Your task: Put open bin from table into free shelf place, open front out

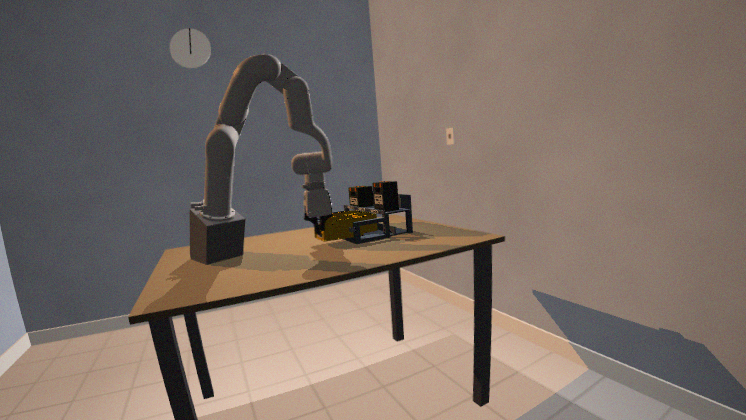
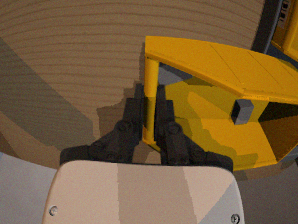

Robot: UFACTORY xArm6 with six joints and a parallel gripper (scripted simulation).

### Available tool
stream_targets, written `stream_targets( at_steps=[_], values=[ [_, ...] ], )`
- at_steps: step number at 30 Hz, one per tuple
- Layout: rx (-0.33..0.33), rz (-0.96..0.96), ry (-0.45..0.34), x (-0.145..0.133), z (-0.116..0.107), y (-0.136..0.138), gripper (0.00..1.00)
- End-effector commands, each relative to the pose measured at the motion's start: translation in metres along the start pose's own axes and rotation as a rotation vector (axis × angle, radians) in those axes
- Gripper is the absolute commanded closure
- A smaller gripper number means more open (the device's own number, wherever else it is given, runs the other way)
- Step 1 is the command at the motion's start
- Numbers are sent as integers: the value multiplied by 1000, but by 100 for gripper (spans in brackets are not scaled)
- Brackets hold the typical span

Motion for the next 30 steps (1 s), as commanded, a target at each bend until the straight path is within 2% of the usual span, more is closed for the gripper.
stream_targets(
  at_steps=[1, 30],
  values=[
    [-2, 0, 0, 0, -1, 1, 100],
    [-2, 0, 0, 0, -1, 21, 100]
  ],
)
Point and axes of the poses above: the point where the finger pads meet when closed, its own z axis out along the fingers, its own y axis across the jaws, x = y × z, the point moved 4 cm from there along -z, back along the fingers, and after that the axes turned 1 degree about z, right-handed, at the moved point
